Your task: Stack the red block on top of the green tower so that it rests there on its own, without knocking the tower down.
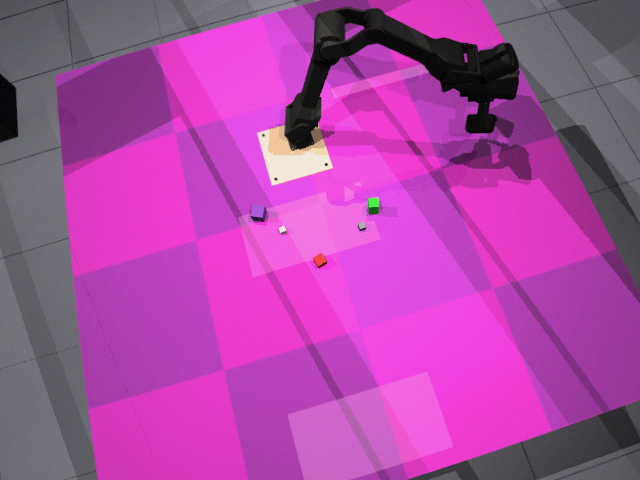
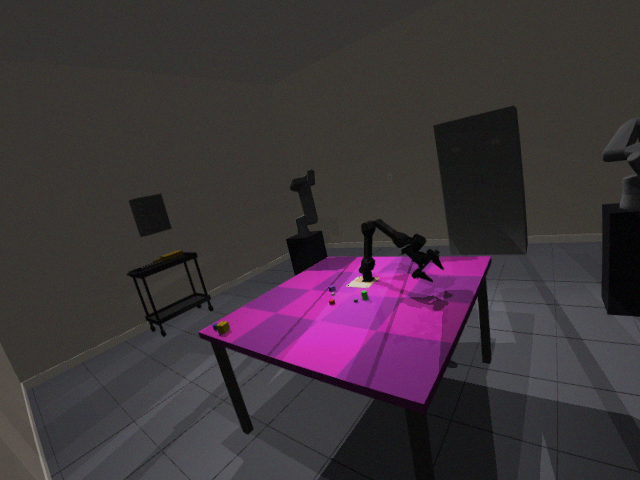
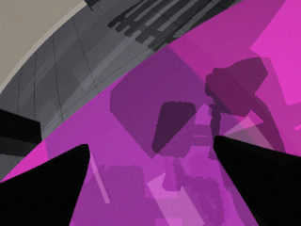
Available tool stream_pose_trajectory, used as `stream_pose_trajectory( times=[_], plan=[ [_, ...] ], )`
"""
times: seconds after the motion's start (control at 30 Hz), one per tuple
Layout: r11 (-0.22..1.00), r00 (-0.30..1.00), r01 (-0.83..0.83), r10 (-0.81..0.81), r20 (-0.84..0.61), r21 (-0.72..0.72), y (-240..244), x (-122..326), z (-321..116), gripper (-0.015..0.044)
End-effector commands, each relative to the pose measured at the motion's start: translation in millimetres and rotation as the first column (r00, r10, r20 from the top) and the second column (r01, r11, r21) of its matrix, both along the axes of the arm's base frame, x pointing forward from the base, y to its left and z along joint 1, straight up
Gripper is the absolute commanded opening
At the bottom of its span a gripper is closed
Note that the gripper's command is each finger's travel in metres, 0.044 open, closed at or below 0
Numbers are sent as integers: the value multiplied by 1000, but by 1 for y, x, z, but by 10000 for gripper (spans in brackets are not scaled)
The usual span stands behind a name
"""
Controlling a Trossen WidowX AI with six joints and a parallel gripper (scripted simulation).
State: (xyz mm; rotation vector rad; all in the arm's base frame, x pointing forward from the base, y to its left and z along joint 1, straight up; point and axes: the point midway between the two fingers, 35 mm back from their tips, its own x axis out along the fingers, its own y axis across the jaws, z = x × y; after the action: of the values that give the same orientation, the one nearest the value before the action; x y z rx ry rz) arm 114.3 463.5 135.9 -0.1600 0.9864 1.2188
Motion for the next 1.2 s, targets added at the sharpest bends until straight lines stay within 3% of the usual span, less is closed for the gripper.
stream_pose_trajectory(
  times=[0.0, 0.6, 1.17],
  plan=[
    [995, 996, 78, -75, 49, -57, -24, 49, -4, 440],
    [883, 933, 358, -333, 132, -302, -164, 204, -17, 440],
    [690, 842, 507, -525, 126, -516, -338, 266, -20, 440]
  ],
)
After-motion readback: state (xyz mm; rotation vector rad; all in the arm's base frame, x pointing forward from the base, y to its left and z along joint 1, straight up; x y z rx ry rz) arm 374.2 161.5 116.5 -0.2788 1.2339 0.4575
